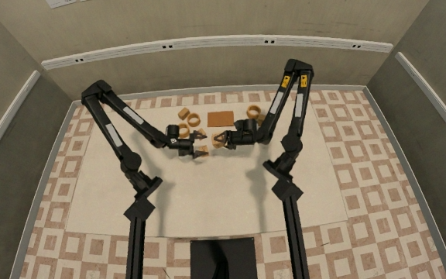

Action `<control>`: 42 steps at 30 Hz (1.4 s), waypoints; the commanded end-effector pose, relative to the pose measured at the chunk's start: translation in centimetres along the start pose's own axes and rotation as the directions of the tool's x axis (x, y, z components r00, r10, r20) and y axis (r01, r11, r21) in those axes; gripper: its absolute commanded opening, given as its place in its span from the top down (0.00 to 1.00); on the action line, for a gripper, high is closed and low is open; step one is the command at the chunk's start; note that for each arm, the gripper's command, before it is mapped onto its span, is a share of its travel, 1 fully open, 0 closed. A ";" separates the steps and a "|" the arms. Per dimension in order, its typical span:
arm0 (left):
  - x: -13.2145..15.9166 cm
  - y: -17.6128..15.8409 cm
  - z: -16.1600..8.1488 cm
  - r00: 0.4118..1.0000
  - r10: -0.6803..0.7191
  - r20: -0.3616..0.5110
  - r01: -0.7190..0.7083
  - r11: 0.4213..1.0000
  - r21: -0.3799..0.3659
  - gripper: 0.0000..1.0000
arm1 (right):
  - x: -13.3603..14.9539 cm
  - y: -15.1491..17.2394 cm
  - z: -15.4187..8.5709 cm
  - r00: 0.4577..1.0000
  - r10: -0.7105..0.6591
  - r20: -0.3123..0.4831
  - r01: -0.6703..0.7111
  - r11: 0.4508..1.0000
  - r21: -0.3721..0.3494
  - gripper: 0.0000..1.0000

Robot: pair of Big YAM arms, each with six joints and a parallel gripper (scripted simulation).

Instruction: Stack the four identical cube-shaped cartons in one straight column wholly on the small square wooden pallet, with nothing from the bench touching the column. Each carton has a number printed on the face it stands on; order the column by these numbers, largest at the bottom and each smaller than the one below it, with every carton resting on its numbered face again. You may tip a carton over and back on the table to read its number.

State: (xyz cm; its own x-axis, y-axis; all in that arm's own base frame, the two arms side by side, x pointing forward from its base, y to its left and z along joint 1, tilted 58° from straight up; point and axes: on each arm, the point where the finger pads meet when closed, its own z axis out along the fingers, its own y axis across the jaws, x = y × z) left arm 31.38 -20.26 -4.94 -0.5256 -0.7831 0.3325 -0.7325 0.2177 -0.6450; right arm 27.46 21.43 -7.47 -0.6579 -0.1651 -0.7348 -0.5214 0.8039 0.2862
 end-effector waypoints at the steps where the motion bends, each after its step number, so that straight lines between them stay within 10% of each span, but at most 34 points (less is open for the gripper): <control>1: -0.7 -0.8 -1.9 0.995 0.091 0.036 -0.090 0.996 -0.013 0.00 | 0.7 0.1 -0.4 1.000 -0.012 -0.019 0.012 1.000 0.000 0.50; 21: -5.8 -9.8 -18.4 0.723 0.590 0.360 -0.526 0.807 -0.267 0.00 | -4.9 -4.3 3.5 0.997 -0.071 -0.033 0.072 0.997 0.026 0.50; 42: -13.0 -21.2 -40.2 -0.064 0.906 0.418 -0.607 0.297 -0.737 0.00 | -16.8 -11.7 4.0 0.992 -0.117 -0.053 0.118 0.993 0.016 0.50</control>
State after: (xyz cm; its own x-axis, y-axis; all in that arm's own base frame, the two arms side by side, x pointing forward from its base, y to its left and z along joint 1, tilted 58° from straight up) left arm 35.45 6.35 27.75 -0.4976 -0.1926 -0.8458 -0.2935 0.9549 -0.0447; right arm 44.84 18.57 -2.60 -0.6437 -0.2619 -0.7190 -0.5713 0.7896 0.2239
